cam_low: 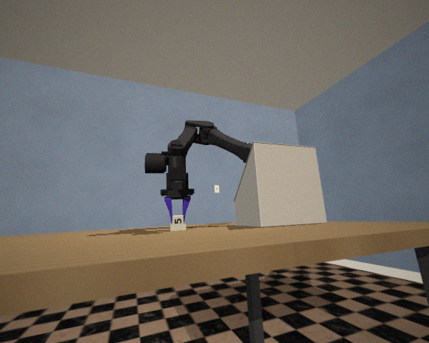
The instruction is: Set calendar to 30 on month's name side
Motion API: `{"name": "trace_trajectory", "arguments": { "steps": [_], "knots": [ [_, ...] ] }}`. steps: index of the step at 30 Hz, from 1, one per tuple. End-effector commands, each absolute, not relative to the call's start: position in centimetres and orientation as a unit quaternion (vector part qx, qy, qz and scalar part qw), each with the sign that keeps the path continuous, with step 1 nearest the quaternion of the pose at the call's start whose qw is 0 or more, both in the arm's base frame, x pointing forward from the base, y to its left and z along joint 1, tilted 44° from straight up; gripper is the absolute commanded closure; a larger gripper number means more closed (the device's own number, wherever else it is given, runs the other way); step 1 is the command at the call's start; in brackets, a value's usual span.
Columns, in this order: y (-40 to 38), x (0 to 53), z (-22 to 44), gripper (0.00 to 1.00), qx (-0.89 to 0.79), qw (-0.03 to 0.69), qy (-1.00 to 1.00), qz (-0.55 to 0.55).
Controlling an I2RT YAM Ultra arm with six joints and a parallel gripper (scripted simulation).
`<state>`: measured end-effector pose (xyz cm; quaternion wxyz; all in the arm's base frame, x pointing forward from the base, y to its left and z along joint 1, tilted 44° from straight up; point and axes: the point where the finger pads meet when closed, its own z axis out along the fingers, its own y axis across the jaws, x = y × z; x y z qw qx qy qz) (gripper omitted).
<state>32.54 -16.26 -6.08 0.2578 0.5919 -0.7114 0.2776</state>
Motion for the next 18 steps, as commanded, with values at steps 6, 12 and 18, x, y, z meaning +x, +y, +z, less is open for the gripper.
{"name": "trace_trajectory", "arguments": {
  "steps": [6,12,18],
  "knots": [
    [-12.6,33.0,-2.5,0.73,0.596,0.252,-0.709,0.281],
    [-10.1,33.1,-0.1,0.73,0.596,0.252,-0.709,0.281],
    [-9.1,33.2,1.0,0.73,0.596,0.252,-0.709,0.281]
  ]
}}
